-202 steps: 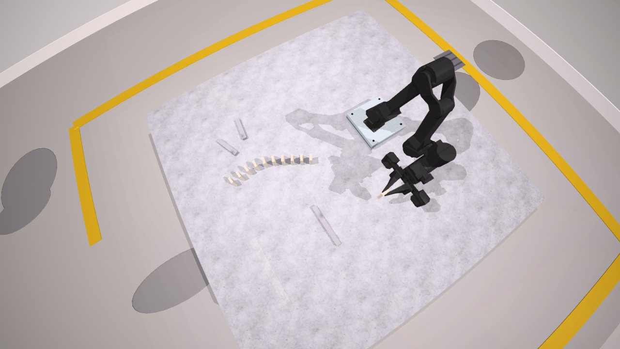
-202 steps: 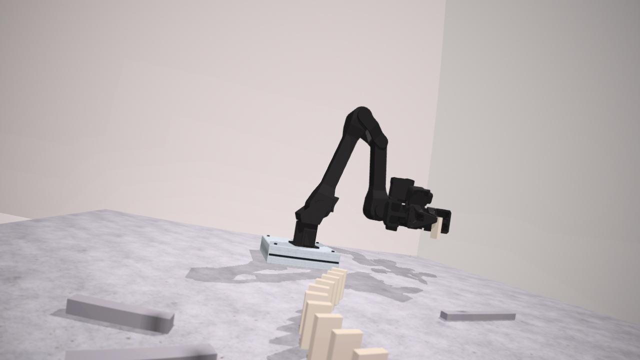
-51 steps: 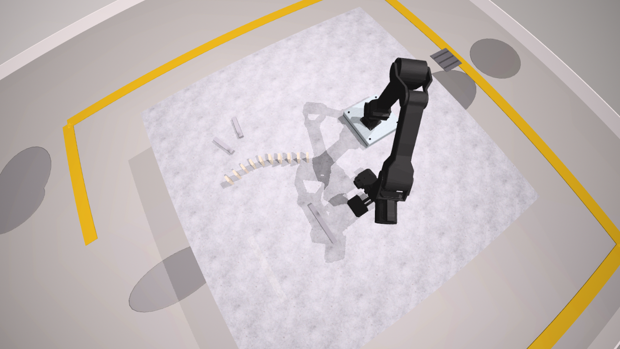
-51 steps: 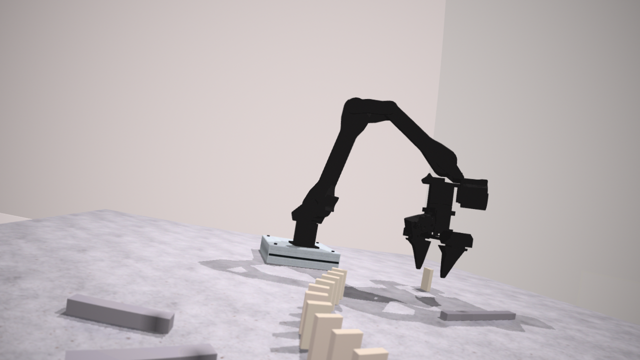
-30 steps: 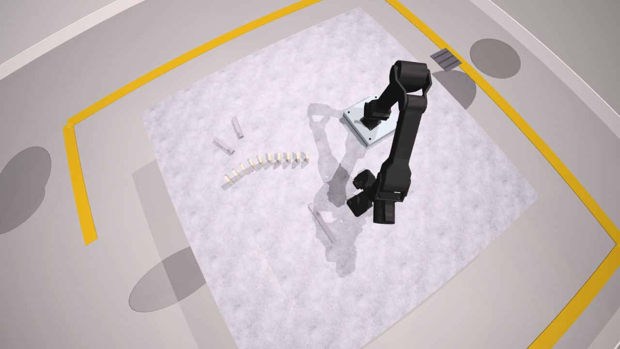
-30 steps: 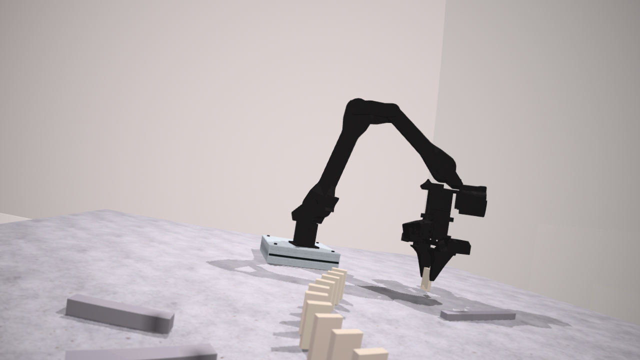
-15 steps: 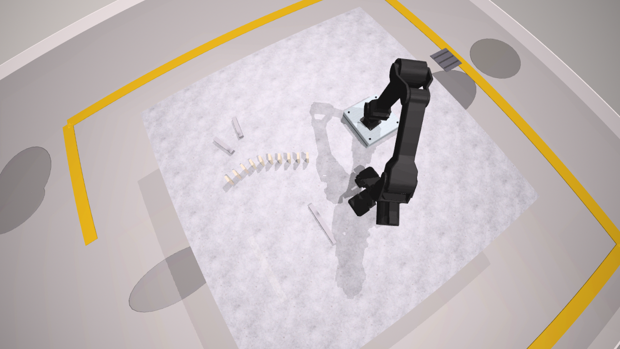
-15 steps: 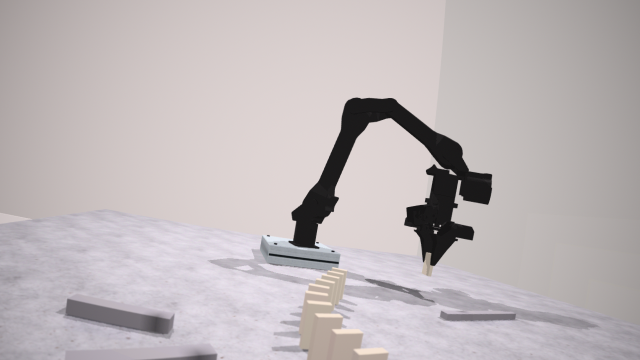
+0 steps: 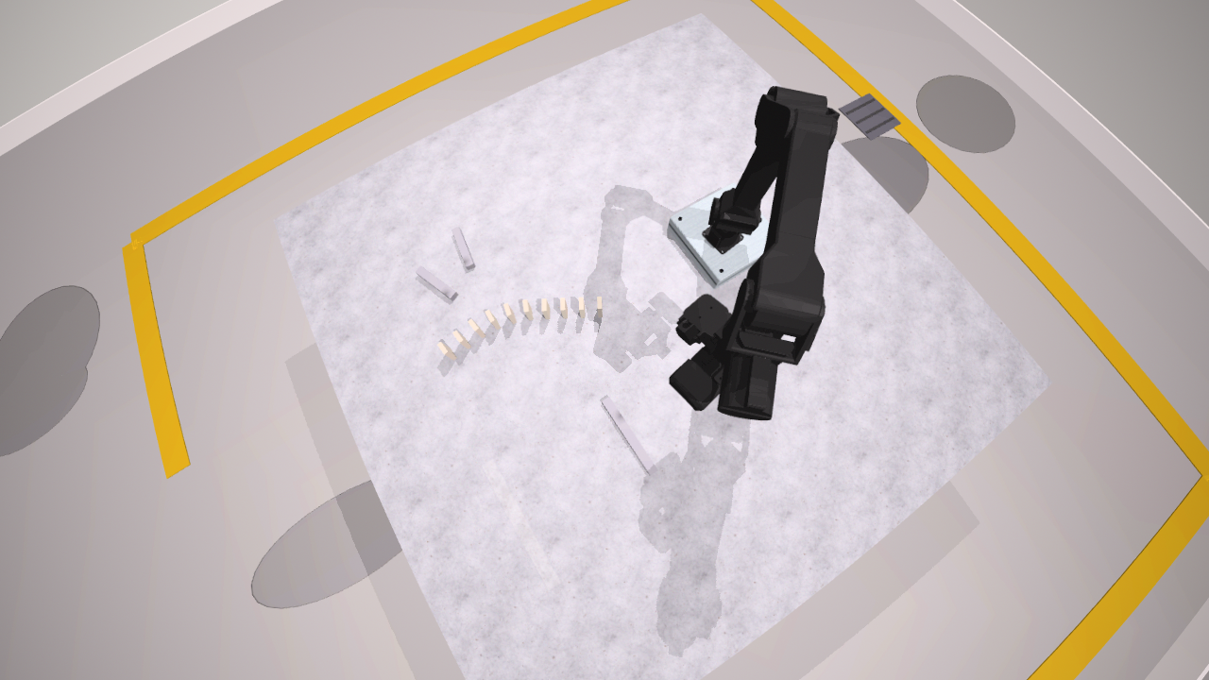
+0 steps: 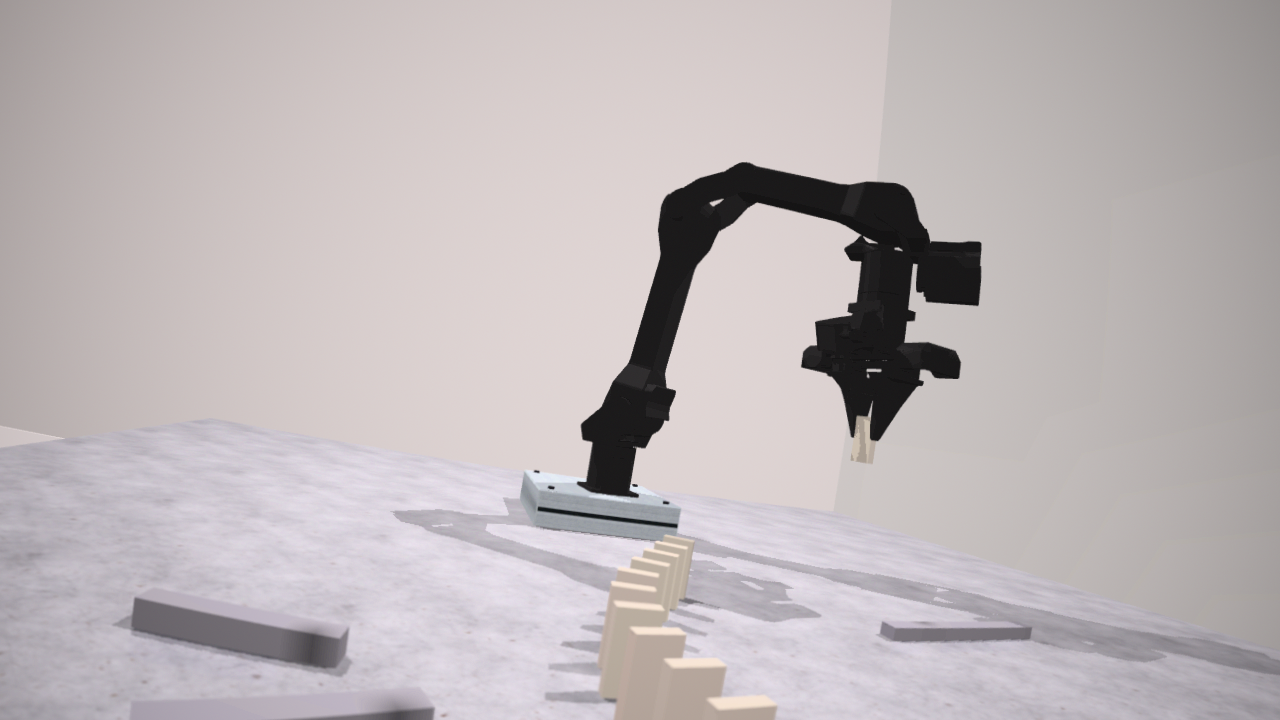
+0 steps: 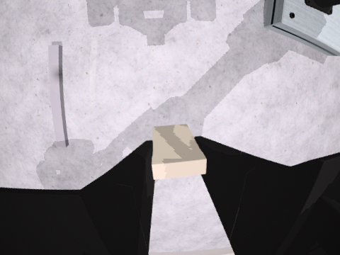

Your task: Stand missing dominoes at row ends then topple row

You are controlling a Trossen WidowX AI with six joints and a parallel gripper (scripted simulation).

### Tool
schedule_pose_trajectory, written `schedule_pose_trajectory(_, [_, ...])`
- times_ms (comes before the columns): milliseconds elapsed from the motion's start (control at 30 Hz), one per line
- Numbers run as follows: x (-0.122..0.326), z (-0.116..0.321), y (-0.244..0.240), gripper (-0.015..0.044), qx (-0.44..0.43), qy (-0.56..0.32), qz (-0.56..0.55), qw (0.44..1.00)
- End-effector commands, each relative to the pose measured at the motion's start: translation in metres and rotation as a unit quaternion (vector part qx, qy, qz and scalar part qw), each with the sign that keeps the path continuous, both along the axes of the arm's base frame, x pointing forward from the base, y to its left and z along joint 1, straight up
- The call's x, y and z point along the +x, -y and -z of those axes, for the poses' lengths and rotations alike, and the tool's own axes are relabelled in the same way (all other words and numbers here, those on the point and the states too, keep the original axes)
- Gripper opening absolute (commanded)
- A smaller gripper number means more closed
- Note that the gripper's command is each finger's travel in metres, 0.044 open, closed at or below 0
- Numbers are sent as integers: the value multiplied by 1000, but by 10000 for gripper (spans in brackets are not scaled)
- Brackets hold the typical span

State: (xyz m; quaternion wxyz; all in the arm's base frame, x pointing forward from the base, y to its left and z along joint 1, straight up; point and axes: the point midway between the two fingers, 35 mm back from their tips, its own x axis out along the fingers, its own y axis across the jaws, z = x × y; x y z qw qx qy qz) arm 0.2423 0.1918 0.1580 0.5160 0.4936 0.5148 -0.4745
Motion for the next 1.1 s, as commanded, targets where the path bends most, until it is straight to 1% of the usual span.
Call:
schedule_pose_trajectory(0, [17, -2, 48, 107, -3, 2, -81, 997])
schedule_pose_trajectory(200, [32, -1, 123, 107, -11, 5, -238, 971])
schedule_pose_trajectory(533, [24, 1, 207, 107, -19, 4, -412, 911])
schedule_pose_trajectory(933, [23, 2, 212, 107, -19, 4, -423, 906])
schedule_pose_trajectory(1067, [27, 17, 212, 107, -19, 4, -423, 906])
